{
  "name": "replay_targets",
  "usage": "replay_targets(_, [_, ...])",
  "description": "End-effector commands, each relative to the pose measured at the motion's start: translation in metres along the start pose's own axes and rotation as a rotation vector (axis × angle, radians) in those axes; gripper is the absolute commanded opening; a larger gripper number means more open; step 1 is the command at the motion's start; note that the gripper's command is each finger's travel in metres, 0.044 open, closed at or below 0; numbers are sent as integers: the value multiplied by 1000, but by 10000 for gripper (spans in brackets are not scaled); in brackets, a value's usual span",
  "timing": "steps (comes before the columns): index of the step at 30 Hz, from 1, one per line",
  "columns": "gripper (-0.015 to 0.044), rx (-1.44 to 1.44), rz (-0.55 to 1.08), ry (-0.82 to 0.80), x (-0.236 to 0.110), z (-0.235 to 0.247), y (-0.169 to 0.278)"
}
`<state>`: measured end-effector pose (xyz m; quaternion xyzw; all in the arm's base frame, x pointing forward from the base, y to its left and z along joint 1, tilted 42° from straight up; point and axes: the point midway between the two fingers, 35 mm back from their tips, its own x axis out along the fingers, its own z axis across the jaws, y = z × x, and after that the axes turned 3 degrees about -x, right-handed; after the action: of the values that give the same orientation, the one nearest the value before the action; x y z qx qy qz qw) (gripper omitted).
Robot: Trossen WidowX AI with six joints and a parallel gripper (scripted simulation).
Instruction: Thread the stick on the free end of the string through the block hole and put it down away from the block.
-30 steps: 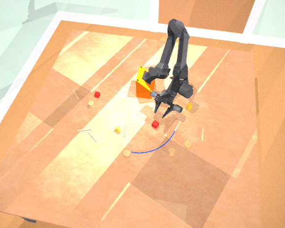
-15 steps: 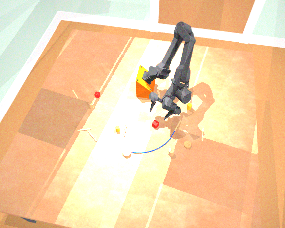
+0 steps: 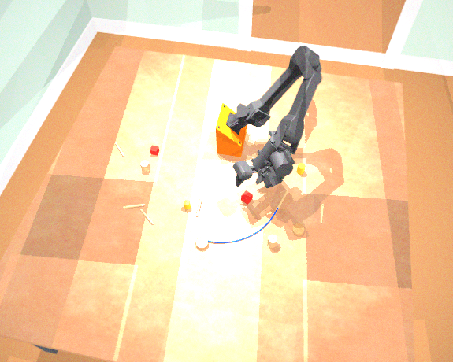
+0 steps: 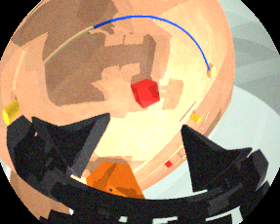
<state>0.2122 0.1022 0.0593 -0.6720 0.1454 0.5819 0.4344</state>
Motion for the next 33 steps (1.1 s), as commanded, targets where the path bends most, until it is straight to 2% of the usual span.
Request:
replay_targets(1, [440, -600, -39, -261, 4, -12, -9])
replay_targets(9, [440, -918, -185, -376, 4, -22, -15])
replay_targets(16, [440, -1191, -354, -403, 4, -32, -21])
replay_targets(33, [440, -1211, -367, -403, 4, -33, -21])
